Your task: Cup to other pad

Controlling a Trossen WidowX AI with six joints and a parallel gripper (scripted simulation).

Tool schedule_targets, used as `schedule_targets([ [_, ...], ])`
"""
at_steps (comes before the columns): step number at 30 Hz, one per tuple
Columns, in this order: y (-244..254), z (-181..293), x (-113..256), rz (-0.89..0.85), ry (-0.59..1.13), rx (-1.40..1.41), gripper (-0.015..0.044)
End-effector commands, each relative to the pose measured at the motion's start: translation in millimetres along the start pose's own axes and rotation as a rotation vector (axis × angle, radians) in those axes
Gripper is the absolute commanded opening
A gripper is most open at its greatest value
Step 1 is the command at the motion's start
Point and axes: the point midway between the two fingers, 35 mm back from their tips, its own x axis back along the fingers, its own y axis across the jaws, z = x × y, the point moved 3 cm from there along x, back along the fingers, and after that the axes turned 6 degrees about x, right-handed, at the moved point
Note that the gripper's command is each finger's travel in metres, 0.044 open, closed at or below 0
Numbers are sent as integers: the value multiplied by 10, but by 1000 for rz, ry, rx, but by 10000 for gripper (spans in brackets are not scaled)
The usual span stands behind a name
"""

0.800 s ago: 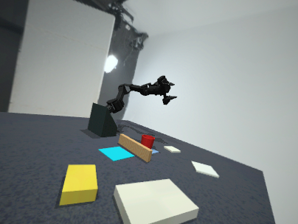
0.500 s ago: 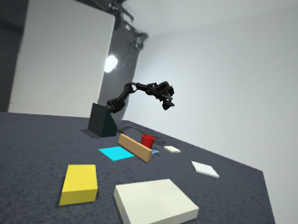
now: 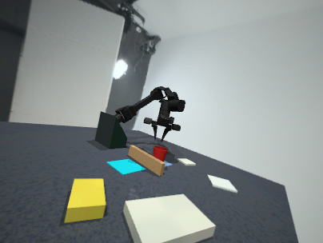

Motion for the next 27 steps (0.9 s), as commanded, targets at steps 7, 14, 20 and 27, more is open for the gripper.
schedule_targets([
  [7, -79, 61, -90, -5, 164, -236, 148],
  [14, -86, 67, -145, -5, 163, -236, 148],
  [20, -82, 75, -243, -4, 162, -236, 148],
  [27, -78, 89, -359, -4, 162, -236, 148],
])
